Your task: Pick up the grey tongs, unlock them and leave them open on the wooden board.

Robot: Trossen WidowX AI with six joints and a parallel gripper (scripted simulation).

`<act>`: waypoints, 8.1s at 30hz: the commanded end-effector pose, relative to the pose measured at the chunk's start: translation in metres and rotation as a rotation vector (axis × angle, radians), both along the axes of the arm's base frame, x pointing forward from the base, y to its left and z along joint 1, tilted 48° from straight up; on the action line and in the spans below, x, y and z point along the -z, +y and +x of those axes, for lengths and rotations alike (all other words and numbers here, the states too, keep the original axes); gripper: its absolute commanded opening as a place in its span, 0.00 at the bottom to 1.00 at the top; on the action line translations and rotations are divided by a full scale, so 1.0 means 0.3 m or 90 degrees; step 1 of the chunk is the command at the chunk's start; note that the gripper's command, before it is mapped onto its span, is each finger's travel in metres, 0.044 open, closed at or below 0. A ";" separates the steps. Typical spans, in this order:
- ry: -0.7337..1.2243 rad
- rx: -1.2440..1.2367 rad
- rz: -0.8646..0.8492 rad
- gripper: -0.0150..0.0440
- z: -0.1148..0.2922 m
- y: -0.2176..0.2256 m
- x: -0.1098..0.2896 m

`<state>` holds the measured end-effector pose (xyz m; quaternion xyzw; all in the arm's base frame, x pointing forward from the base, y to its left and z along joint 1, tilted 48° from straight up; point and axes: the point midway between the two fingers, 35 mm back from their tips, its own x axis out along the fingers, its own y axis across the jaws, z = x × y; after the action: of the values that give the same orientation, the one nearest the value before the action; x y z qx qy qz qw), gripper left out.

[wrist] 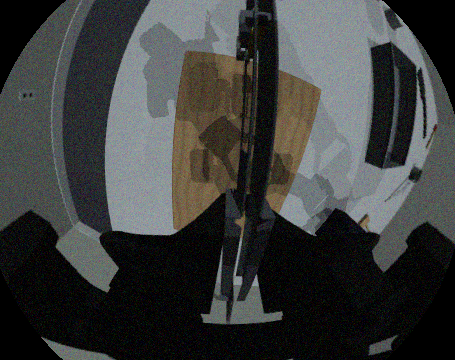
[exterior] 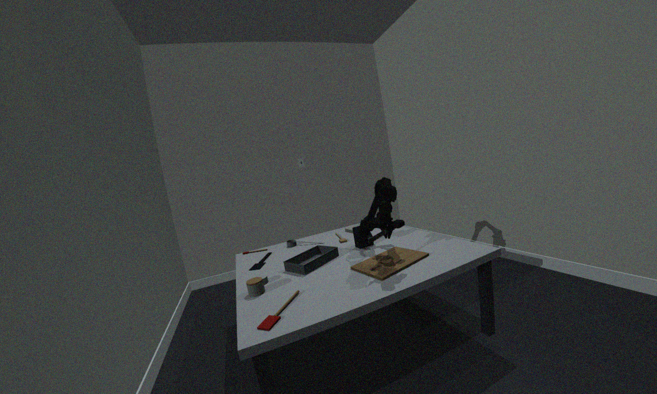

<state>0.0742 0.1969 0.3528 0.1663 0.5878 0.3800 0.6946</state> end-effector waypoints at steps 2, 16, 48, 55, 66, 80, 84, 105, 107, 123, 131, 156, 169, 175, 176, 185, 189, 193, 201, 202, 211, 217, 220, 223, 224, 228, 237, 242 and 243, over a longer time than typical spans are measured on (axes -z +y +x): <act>0.044 0.045 0.027 0.00 -0.055 -0.018 -0.036; 0.069 0.064 0.039 0.00 -0.080 -0.028 -0.049; -0.001 0.245 0.172 0.00 -0.066 -0.236 -0.124; -0.027 0.286 0.198 0.00 -0.086 -0.266 -0.133; -0.074 0.349 0.233 0.00 -0.124 -0.292 -0.142; -0.146 0.426 0.264 0.00 -0.175 -0.286 -0.140; -0.168 0.447 0.270 0.00 -0.187 -0.277 -0.137; -0.294 0.554 0.278 0.00 -0.216 -0.183 -0.102; -0.306 0.563 0.277 0.00 -0.216 -0.171 -0.096; -0.404 0.632 0.252 0.00 -0.180 -0.064 -0.040; -0.424 0.645 0.244 0.00 -0.165 -0.039 -0.026; -0.424 0.645 0.244 0.00 -0.165 -0.039 -0.026; -0.397 0.634 0.257 0.00 -0.175 -0.067 -0.041; -0.365 0.606 0.265 0.00 -0.188 -0.113 -0.065; -0.357 0.602 0.267 0.00 -0.189 -0.120 -0.068; -0.306 0.556 0.275 0.00 -0.198 -0.179 -0.094; -0.280 0.537 0.278 0.00 -0.200 -0.200 -0.104; -0.252 0.521 0.280 0.00 -0.197 -0.222 -0.111; -0.202 0.482 0.278 0.00 -0.188 -0.255 -0.124; -0.197 0.477 0.277 0.00 -0.185 -0.259 -0.126; -0.144 0.430 0.267 0.00 -0.163 -0.282 -0.135; -0.111 0.398 0.256 0.00 -0.145 -0.290 -0.137; -0.095 0.382 0.250 0.00 -0.136 -0.291 -0.138; -0.081 0.364 0.242 0.00 -0.126 -0.289 -0.137; -0.076 0.359 0.240 0.00 -0.123 -0.289 -0.137; -0.057 0.337 0.229 0.00 -0.108 -0.284 -0.136; -0.020 0.285 0.200 0.00 -0.079 -0.261 -0.129; -0.001 0.256 0.185 0.00 -0.065 -0.239 -0.126; 0.003 0.251 0.181 0.00 -0.063 -0.235 -0.124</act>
<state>0.0535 0.1231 0.3881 0.3851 0.4780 0.3087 0.7266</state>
